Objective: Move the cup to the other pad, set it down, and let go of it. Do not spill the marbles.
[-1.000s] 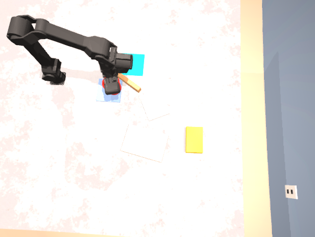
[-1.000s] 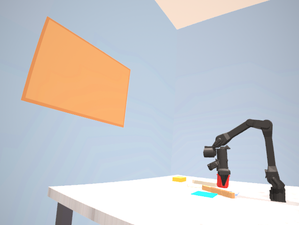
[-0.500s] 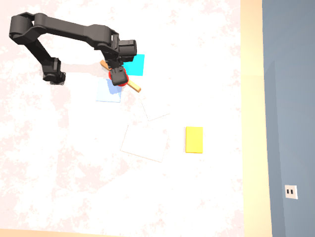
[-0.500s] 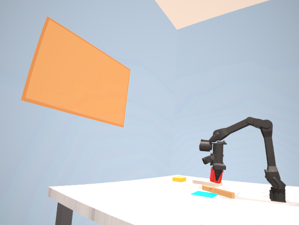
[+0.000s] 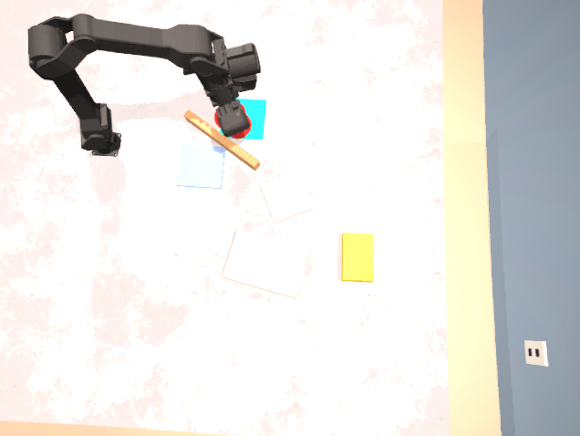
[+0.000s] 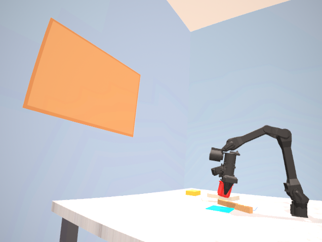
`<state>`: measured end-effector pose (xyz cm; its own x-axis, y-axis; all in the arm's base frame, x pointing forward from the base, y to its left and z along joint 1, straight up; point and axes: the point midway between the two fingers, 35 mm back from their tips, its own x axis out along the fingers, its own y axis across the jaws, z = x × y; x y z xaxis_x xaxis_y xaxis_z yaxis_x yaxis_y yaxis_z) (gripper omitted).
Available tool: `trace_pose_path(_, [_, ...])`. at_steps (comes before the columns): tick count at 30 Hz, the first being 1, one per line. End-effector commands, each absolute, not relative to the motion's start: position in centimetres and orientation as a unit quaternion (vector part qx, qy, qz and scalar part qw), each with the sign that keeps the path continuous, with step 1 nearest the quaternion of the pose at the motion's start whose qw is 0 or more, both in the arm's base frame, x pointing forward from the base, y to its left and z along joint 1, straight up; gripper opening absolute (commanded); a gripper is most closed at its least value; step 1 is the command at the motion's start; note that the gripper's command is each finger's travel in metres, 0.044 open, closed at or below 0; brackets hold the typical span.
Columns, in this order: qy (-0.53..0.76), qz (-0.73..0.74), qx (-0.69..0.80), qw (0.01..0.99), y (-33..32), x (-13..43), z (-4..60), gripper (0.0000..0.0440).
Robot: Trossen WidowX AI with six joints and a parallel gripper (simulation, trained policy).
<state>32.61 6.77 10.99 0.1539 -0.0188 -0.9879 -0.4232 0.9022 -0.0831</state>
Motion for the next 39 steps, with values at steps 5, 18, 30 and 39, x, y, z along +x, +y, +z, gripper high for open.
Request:
trace_pose_path(5, [0.623,0.151,-0.179,0.746,9.5,33.2,10.2,0.0000])
trace_pose_path(18, [0.617,0.152,-0.190,0.749,11.2,32.9,6.7,0.0024])
trace_pose_path(30, [0.588,0.161,-0.175,0.773,11.4,33.6,7.6,0.0117])
trace_pose_path(39, [0.575,0.171,-0.165,0.783,11.2,32.9,9.2,0.0130])
